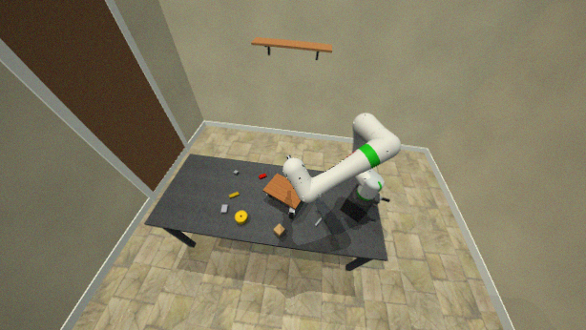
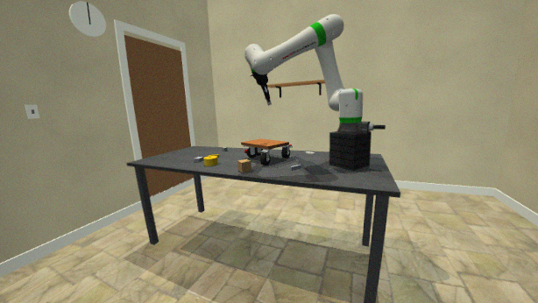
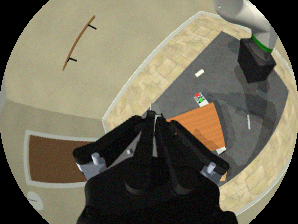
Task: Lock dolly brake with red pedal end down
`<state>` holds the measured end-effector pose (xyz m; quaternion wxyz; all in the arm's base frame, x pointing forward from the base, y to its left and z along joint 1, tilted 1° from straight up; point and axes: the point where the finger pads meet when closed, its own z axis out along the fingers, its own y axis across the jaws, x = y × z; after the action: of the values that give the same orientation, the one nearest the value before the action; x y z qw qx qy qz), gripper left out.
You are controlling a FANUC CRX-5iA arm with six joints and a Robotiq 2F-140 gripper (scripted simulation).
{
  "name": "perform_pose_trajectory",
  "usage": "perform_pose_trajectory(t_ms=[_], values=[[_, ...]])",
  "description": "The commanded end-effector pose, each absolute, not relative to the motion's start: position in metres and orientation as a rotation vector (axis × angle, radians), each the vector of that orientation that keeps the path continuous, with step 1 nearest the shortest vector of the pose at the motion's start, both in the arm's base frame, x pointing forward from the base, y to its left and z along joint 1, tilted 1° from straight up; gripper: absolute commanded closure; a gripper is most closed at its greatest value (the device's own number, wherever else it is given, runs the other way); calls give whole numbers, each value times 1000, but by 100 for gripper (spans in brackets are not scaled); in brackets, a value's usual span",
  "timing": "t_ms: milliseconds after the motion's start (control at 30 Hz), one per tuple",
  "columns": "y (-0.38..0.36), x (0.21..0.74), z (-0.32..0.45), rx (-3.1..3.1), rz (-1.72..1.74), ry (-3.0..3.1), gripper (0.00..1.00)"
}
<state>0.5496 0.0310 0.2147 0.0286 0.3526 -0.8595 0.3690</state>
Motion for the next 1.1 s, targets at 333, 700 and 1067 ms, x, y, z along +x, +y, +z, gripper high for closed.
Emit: perform_pose_trajectory(t_ms=[333,700,1067], values=[[-61,483,90,602,491,-2959,100],[-71,451,41,185,84,-3115,100],[-70,448,34,49,-32,-3150,100]])
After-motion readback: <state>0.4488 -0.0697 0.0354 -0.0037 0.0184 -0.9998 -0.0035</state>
